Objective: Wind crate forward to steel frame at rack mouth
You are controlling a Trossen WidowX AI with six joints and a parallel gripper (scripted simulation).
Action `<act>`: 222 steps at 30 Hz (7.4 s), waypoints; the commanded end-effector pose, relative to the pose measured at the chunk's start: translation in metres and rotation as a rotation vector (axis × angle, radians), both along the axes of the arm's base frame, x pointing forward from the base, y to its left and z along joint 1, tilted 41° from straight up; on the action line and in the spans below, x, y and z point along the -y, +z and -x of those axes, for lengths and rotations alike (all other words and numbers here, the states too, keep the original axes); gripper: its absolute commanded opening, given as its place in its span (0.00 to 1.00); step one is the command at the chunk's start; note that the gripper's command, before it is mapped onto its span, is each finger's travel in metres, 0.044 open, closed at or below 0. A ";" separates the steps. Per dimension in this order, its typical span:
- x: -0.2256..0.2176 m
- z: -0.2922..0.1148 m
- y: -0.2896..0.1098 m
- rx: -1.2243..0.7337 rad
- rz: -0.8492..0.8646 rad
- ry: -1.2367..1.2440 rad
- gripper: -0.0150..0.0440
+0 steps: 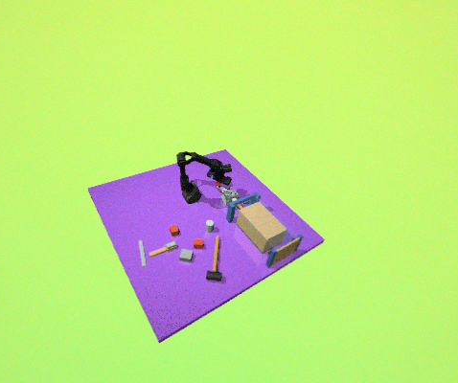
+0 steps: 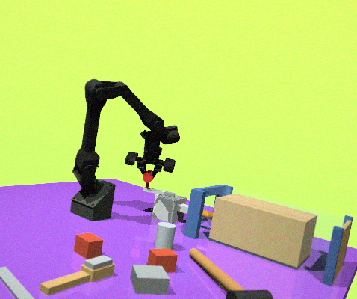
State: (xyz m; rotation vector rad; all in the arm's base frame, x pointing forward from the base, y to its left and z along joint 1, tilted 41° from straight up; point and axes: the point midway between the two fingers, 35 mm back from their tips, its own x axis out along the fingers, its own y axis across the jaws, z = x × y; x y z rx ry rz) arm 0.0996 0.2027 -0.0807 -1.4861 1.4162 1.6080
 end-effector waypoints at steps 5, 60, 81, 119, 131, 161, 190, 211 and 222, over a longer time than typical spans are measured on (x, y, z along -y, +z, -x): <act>0.015 -0.010 0.007 0.015 0.024 0.005 0.25; 0.046 -0.068 0.028 0.019 0.027 0.004 0.25; 0.049 -0.094 0.028 0.020 0.028 0.004 0.25; 0.040 -0.140 0.018 0.023 0.028 0.004 0.25; 0.034 -0.153 0.013 0.024 0.027 0.004 0.25; 0.013 -0.177 -0.006 0.026 0.025 0.004 0.25; -0.013 -0.189 -0.028 0.028 0.023 0.004 0.25; -0.033 -0.190 -0.044 0.028 0.021 0.004 0.25; -0.044 -0.188 -0.053 0.028 0.020 0.004 0.25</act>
